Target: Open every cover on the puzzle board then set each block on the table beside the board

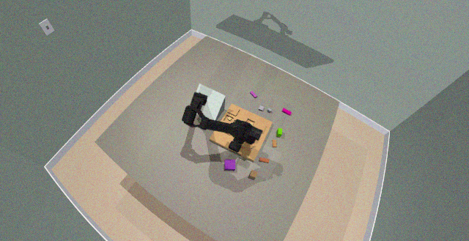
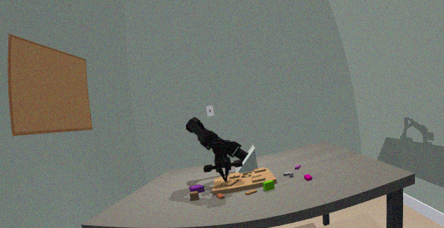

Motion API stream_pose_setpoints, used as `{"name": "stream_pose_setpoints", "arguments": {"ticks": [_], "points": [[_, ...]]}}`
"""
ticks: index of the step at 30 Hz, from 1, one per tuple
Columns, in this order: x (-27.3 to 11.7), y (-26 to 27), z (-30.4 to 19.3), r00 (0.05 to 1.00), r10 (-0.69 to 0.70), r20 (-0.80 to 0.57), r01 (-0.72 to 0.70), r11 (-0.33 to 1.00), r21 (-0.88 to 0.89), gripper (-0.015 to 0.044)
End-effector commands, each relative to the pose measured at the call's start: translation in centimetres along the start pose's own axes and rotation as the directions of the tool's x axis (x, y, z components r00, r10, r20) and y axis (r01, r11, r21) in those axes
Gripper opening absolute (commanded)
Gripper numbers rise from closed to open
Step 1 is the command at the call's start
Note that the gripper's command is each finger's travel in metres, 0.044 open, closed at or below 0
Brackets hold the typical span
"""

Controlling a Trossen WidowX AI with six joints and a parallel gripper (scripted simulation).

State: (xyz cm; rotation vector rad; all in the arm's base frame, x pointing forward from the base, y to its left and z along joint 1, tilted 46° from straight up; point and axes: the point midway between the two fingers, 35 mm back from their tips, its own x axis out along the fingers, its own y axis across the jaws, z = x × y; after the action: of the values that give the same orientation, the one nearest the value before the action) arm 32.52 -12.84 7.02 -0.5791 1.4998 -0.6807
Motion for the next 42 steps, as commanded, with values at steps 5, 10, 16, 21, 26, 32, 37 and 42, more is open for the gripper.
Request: {"name": "stream_pose_setpoints", "arguments": {"ticks": [5, 10, 16, 21, 26, 32, 37, 42], "points": [[0.2, 0.9, -0.1, 1.0, 0.003, -0.007, -0.003, 1.0, -0.002, 0.0], [0.2, 1.5, 0.1, 1.0, 0.003, -0.006, -0.003, 1.0, -0.002, 0.0], [0.2, 2.3, 0.3, 1.0, 0.003, -0.006, -0.003, 1.0, -0.002, 0.0], [0.2, 2.7, 0.4, 1.0, 0.003, -0.006, -0.003, 1.0, -0.002, 0.0], [0.2, 3.2, 0.6, 1.0, 0.004, -0.006, -0.004, 1.0, -0.002, 0.0], [0.2, 3.8, 0.9, 1.0, 0.004, -0.006, -0.004, 1.0, -0.002, 0.0], [0.2, 4.4, 1.2, 1.0, 0.004, -0.006, -0.004, 1.0, -0.002, 0.0], [0.2, 4.7, 1.4, 1.0, 0.004, -0.006, -0.004, 1.0, -0.002, 0.0]]}}
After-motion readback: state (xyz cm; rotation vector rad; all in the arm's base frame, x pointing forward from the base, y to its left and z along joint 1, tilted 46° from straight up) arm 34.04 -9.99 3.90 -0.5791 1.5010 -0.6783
